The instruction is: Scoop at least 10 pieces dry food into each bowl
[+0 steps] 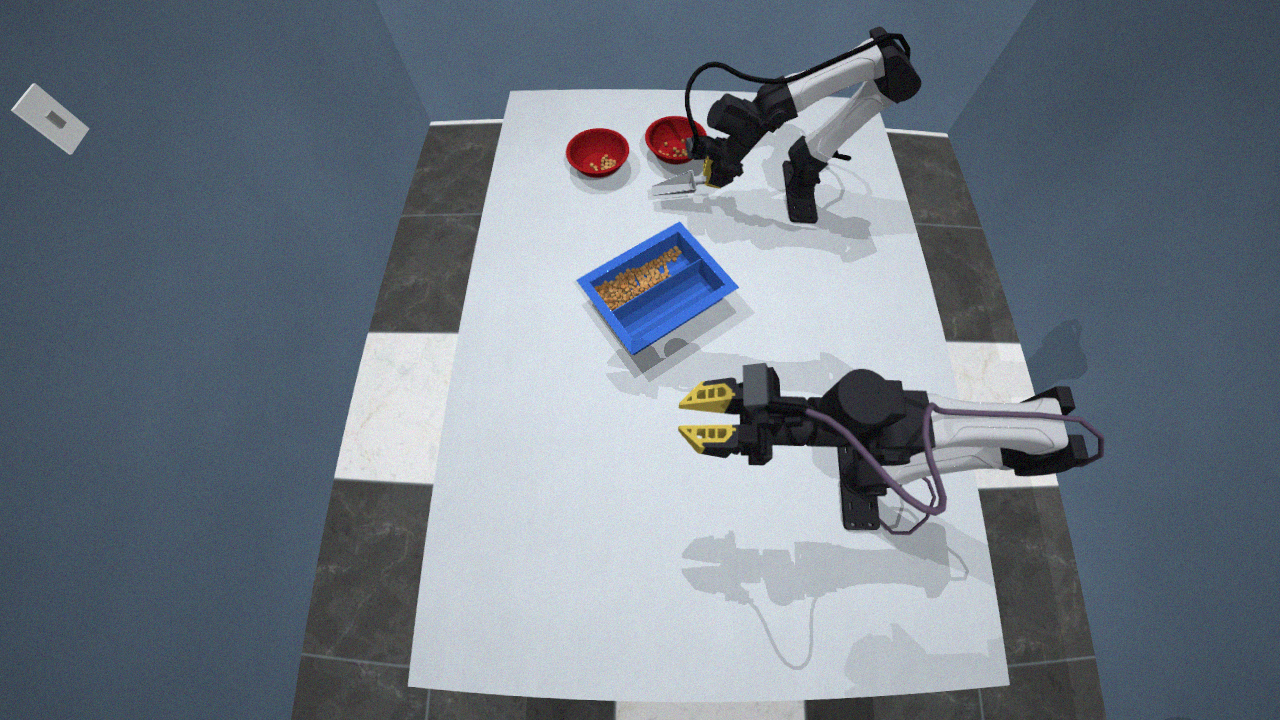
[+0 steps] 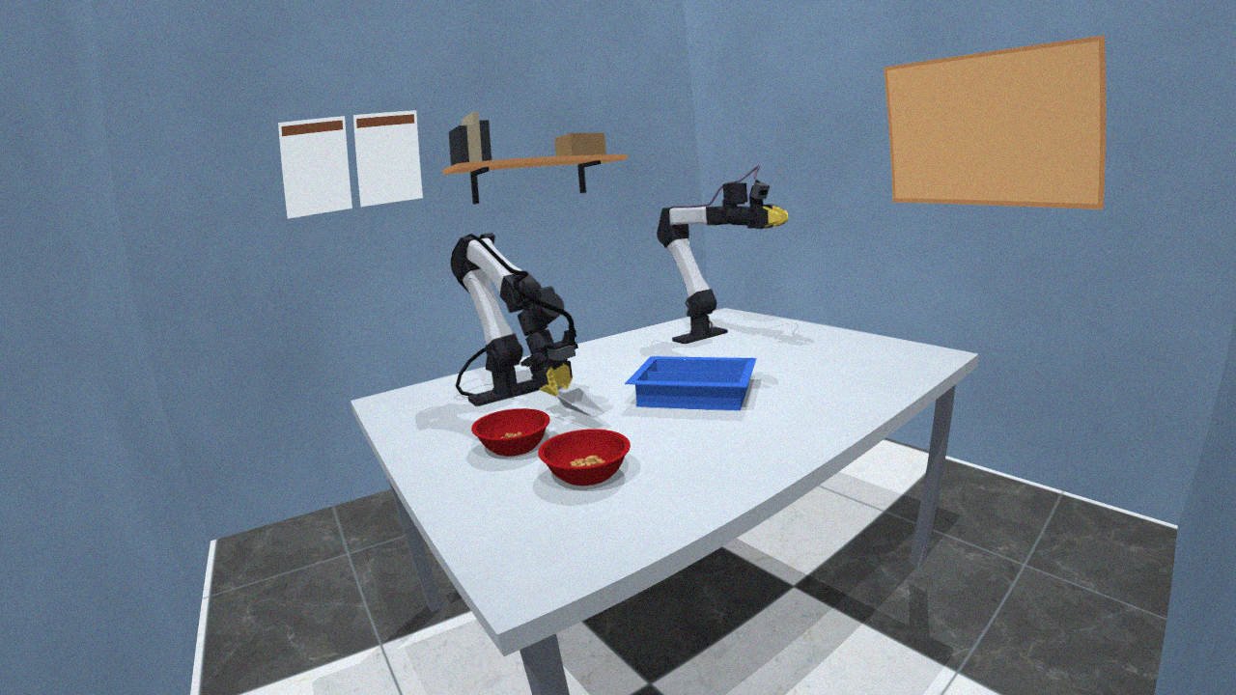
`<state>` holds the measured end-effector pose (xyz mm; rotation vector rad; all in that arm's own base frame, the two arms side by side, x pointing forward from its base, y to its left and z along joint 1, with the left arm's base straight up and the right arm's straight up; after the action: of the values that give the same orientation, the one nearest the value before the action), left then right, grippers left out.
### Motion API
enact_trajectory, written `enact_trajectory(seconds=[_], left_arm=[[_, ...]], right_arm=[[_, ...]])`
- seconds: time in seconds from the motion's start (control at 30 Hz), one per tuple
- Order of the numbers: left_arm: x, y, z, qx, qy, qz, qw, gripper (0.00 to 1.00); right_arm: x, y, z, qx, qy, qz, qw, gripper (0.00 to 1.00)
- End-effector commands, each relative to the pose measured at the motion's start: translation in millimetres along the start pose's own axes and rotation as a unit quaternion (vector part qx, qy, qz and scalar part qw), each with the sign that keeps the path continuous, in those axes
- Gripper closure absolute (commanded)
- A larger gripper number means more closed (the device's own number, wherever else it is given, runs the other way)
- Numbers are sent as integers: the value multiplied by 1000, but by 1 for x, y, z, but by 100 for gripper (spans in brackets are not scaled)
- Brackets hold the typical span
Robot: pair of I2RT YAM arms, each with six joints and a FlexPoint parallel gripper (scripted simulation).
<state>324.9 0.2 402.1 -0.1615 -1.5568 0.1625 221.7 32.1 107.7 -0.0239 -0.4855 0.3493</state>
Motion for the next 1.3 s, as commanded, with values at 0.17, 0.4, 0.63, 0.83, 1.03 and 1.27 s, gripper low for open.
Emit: enact_trajectory(seconds=[0.17,0.4,0.63,0.83,1.03,1.27], left_arm=[[-10,0,-1,-1,13,4,1000,72],[-10,0,-1,-1,13,4,1000,72],[-10,0,-1,-1,13,4,1000,72],[-10,0,-1,-1,13,4,1000,72],[-10,0,-1,-1,13,4,1000,72],[-10,0,-1,-1,13,4,1000,72]], right_arm=[[0,-1,-9,-7,-13,-5,1000,100],[2,0,-11,-6,-16,-2,1000,100],[-5,1,-19,-5,-12,-3,1000,100],[-7,3,-25,-3,-13,-1,1000,100],[-9,3,-28,-2,-13,-1,1000,100],[3,0,-24,-6,-28,-2,1000,100]])
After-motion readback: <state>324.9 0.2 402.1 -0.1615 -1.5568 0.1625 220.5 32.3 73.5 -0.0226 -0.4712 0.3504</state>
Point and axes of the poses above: on each arm, the point where the finger pads meet when closed, its own z axis back along the fingers, its own y axis across the jaws, x = y × z, the point moved 5 cm from there along z, back along the fingers, and after that the axes turned 12 degrees about z, right-handed, at the moved point
